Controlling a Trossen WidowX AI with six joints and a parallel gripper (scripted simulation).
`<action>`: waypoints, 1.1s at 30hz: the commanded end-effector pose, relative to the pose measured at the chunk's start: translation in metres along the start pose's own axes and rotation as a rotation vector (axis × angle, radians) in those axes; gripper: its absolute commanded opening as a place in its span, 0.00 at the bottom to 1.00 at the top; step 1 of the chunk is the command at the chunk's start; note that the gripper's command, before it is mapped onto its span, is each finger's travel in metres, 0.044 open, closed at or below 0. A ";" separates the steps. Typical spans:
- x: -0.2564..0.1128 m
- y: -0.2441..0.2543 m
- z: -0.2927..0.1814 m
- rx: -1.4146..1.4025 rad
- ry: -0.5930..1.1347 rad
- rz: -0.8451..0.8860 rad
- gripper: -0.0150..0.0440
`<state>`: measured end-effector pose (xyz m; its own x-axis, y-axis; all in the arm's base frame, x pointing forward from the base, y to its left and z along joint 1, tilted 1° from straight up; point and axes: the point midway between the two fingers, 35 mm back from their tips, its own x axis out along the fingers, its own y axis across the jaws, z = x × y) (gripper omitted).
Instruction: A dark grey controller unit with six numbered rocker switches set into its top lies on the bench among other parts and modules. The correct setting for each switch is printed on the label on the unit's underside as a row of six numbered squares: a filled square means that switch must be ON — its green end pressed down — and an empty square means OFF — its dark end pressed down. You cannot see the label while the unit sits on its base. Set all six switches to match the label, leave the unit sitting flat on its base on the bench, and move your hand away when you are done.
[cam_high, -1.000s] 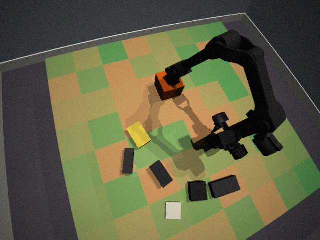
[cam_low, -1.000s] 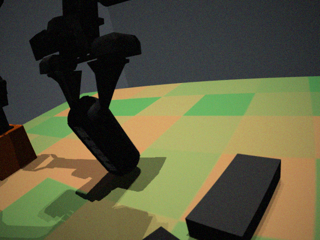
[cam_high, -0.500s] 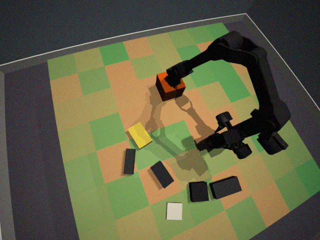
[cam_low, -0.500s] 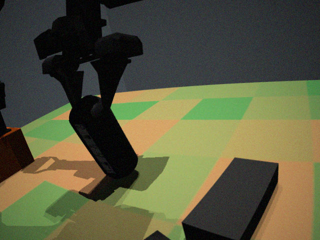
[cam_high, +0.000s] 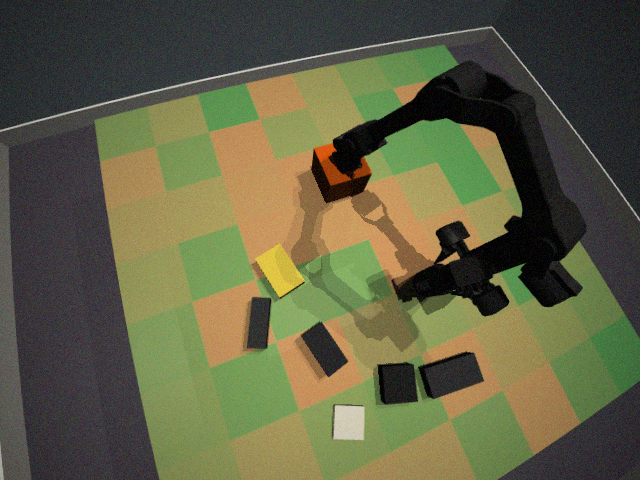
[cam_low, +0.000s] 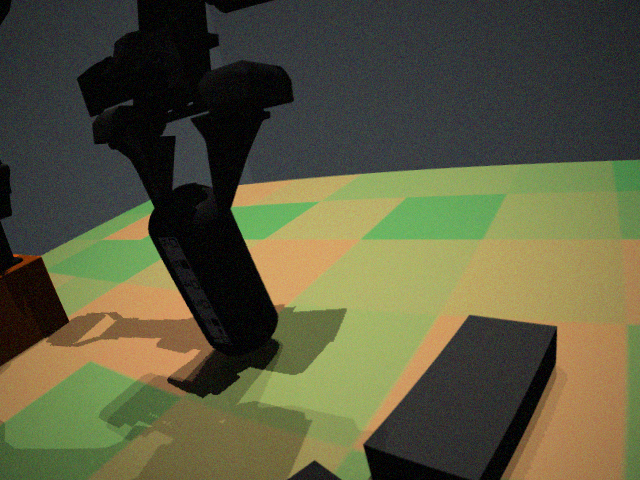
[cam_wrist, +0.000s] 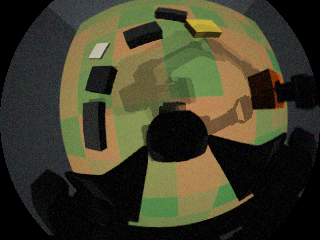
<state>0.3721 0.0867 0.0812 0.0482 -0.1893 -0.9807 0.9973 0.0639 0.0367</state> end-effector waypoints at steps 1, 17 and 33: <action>0.000 0.000 -0.008 0.002 0.025 -0.002 0.83; -0.002 0.000 -0.020 0.002 0.064 -0.002 0.83; -0.004 0.000 -0.032 0.002 0.102 -0.002 0.83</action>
<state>0.3705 0.1129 0.0823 0.0473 -0.1068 -0.9932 0.9971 0.0646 0.0406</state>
